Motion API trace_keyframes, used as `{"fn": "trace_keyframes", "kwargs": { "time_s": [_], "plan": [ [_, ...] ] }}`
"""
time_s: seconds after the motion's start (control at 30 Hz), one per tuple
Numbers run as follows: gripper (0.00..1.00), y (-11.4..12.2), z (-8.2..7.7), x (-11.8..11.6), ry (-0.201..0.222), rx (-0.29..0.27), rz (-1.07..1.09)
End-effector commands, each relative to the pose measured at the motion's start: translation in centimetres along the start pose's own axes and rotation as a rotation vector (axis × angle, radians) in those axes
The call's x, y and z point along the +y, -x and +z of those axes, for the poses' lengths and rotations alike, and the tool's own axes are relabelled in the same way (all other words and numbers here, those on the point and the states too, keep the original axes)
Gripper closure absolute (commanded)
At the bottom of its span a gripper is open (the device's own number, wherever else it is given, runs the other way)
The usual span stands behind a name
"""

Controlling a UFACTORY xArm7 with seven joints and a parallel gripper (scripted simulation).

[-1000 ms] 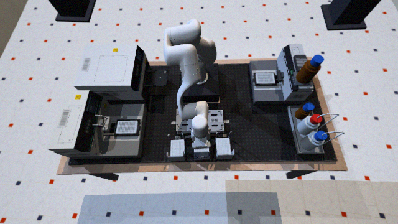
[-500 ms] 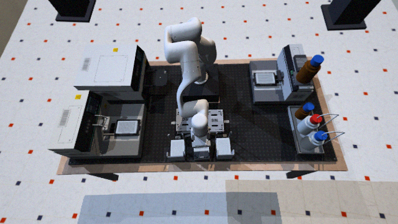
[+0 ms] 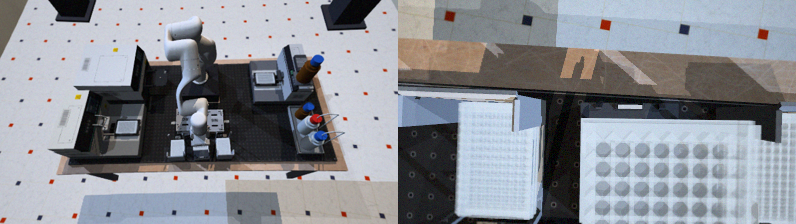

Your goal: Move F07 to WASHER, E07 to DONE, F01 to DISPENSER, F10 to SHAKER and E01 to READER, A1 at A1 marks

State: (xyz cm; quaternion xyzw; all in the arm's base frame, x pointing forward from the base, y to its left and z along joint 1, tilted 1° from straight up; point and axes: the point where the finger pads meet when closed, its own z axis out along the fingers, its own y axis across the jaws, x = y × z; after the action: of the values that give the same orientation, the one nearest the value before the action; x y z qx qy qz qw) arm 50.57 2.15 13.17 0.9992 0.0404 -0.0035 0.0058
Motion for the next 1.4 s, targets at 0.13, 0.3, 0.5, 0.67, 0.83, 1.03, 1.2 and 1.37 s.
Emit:
{"fn": "trace_keyframes", "kwargs": {
  "time_s": [0.13, 0.3, 0.5, 0.67, 0.83, 1.03, 1.2, 1.37],
  "plan": [
    [1.0, 1.5, -0.2, 1.1, 0.001, 0.006, 0.002],
    [1.0, 2.9, -0.2, 2.1, 0.001, 0.006, 0.002],
    [1.0, 4.4, -0.2, 3.1, 0.001, 0.006, 0.008],
    [1.0, 5.2, -0.2, 3.6, 0.001, 0.006, 0.008],
    [1.0, 6.6, -0.2, 4.6, 0.001, 0.006, 0.008],
    [1.0, 8.3, -0.2, 5.7, 0.001, 0.006, 0.008],
    [1.0, 9.1, -0.2, 6.2, 0.001, 0.006, 0.014],
    [1.0, 10.5, -0.2, 7.2, 0.002, 0.006, 0.014]
  ]
}}
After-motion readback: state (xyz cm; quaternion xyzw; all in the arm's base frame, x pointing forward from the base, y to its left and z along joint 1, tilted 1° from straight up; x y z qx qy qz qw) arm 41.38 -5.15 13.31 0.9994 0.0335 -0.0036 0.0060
